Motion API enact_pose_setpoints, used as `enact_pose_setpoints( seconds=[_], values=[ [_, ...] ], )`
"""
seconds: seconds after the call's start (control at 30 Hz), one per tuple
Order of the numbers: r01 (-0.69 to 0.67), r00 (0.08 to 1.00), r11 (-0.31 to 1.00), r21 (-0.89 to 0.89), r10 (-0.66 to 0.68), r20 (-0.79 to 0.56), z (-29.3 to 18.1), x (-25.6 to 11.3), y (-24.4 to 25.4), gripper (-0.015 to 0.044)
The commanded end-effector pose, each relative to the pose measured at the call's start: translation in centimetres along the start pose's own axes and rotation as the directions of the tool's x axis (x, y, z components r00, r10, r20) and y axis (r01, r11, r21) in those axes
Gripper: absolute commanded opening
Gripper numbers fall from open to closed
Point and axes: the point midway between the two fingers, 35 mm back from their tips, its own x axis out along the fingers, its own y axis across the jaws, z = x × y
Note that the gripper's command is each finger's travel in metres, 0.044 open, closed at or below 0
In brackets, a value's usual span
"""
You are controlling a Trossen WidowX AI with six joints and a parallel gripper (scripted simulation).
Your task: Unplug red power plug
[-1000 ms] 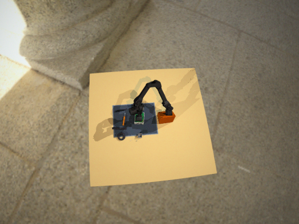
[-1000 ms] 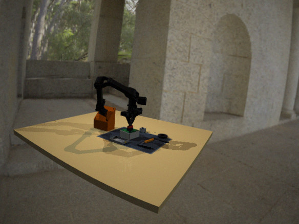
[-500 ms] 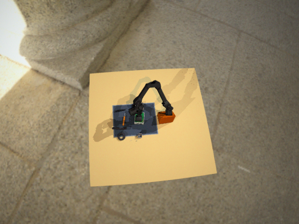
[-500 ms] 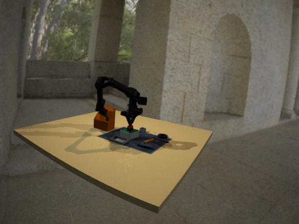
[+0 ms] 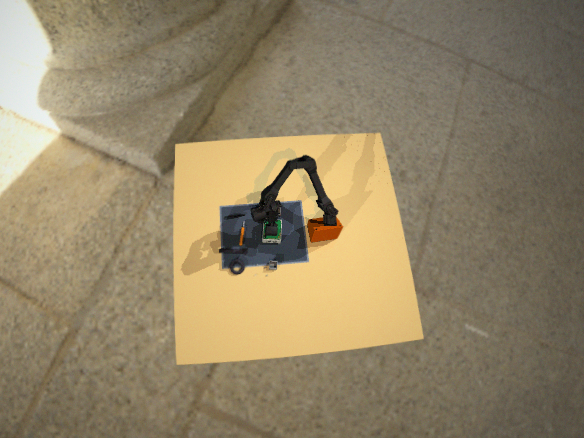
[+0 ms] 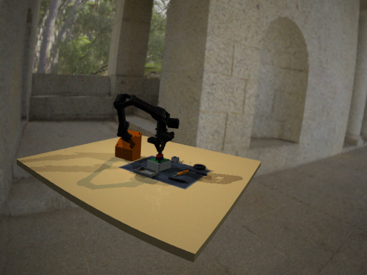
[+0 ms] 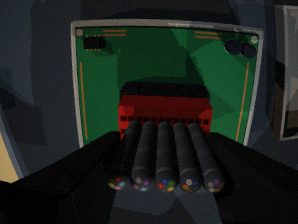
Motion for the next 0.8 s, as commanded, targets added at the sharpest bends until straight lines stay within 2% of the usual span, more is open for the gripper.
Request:
enact_pose_setpoints(
  seconds=[0.0,0.1,0.37,0.47,0.6,0.77],
  values=[
    [-0.063,0.998,0.998,-0.006,0.063,0.018,-0.1,-1.1,-0.7,0.0],
    [-0.039,0.999,0.999,-0.005,0.039,0.018,-0.1,-1.2,-0.4,0.0],
    [0.174,0.985,0.985,-0.001,-0.174,0.019,-0.1,-1.2,1.4,0.0],
    [0.21,0.977,0.978,0.0,-0.21,0.018,-0.1,-1.2,1.7,0.0],
    [0.171,0.985,0.985,-0.001,-0.171,0.019,-0.1,-1.3,1.4,0.0],
    [0.03,0.999,1.0,-0.004,-0.03,0.018,-0.1,-1.5,0.2,0.0]
  ],
)
